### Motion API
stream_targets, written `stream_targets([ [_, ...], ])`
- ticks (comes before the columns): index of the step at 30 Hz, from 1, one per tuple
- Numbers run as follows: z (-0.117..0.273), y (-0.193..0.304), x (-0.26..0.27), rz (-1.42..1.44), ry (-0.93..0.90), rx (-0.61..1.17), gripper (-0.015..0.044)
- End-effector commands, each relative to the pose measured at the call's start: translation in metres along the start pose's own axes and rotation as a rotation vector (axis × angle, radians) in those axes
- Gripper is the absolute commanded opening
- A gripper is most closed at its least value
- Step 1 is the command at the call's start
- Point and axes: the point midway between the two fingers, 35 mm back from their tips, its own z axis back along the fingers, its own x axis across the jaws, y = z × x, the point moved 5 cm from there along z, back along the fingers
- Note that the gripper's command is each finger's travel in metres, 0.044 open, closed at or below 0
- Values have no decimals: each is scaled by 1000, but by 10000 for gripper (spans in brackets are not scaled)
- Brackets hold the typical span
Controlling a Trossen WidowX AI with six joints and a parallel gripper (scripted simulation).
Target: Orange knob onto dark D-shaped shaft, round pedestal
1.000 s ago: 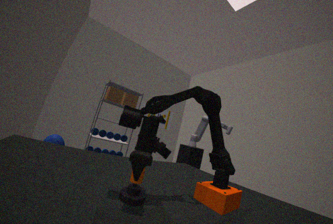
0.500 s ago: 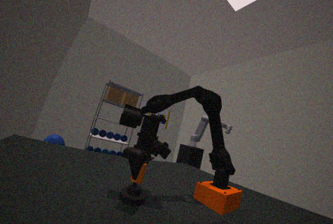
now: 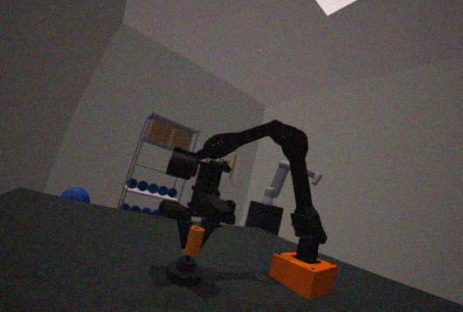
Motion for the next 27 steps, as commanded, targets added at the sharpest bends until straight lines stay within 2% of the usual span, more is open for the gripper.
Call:
stream_targets([
  [1,-1,3,-1,-642,8,2,0],
  [11,1,3,-3,-1319,9,-1,0],
  [23,5,1,-7,-1873,10,-4,0],
  [27,5,-1,-7,-1933,9,-4,0],
])
